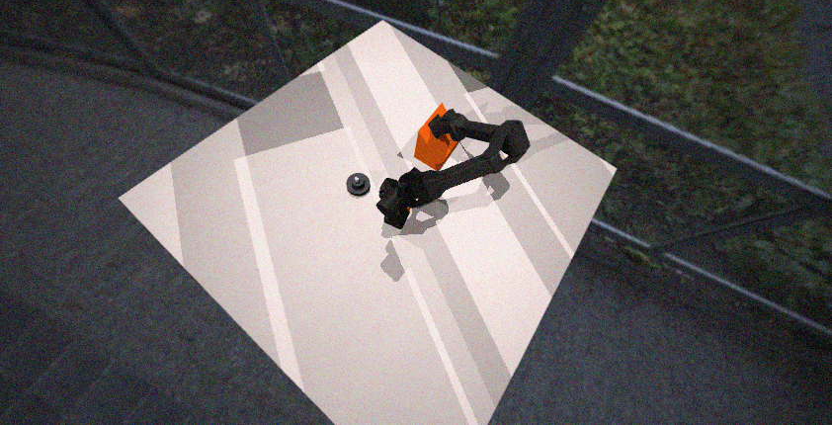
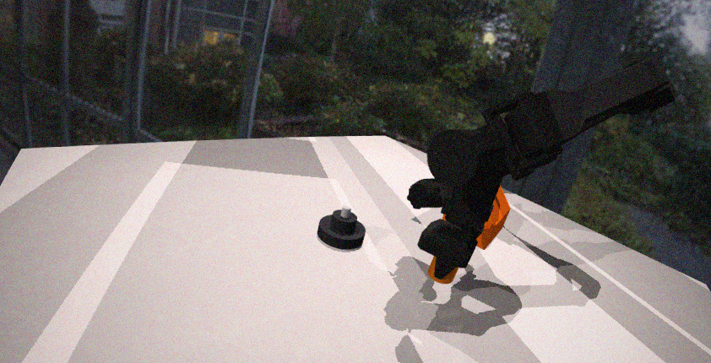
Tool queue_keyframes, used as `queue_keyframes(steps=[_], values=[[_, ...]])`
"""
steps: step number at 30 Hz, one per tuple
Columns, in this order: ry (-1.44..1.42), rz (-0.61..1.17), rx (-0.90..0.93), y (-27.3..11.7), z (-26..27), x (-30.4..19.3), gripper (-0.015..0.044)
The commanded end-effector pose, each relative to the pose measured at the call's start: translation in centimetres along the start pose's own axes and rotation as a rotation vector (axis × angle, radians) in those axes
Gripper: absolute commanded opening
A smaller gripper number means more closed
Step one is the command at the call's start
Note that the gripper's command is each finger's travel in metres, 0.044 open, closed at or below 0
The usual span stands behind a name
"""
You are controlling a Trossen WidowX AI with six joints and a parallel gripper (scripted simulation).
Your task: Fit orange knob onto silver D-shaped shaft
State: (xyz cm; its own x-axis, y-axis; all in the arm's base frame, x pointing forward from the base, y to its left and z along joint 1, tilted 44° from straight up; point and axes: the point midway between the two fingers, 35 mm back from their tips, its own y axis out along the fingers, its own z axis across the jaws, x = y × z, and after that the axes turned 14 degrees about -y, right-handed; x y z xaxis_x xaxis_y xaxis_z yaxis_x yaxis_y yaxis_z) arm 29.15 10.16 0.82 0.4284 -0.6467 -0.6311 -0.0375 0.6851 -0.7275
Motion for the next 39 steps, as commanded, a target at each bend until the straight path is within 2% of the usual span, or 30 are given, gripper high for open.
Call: queue_keyframes(steps=[1,29,39], values=[[-0.006,-0.011,0.009,-1.5,0.3,0.2,0.0],[-0.006,-0.003,0.01,-10.2,0.1,0.5,0.0],[-0.006,-0.005,0.01,-10.1,-0.1,2.1,0.0]])
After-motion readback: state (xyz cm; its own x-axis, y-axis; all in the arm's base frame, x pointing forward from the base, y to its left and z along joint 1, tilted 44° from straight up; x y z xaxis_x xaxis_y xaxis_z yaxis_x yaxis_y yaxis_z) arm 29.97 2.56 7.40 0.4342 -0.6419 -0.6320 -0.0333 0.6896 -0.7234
